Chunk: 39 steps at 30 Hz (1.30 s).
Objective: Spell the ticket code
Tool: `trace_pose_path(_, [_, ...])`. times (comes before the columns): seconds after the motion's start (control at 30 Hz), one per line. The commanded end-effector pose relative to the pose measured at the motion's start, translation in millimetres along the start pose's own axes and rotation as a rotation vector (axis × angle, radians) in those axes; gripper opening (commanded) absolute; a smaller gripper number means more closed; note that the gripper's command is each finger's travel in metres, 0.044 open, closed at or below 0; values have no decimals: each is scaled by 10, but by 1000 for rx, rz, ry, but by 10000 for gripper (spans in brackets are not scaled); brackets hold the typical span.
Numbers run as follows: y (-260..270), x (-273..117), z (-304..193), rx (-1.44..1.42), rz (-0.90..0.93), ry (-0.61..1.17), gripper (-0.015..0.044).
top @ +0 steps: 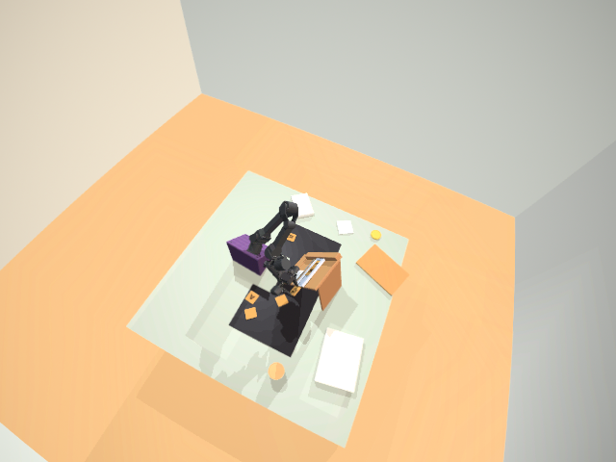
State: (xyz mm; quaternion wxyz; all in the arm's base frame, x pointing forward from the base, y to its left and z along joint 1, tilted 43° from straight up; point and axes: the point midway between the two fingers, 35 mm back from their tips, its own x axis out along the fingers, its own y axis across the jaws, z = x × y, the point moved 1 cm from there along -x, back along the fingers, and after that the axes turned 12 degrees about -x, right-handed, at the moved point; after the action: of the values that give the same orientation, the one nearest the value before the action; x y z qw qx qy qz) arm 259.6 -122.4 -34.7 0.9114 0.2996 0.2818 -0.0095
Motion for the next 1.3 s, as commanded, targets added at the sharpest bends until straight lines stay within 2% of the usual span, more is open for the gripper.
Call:
trace_pose_path(0.0, [19,-5,10,1,-4,-3,0])
trace_pose_path(1.27, [207,-2,46,2,-3,-3,0])
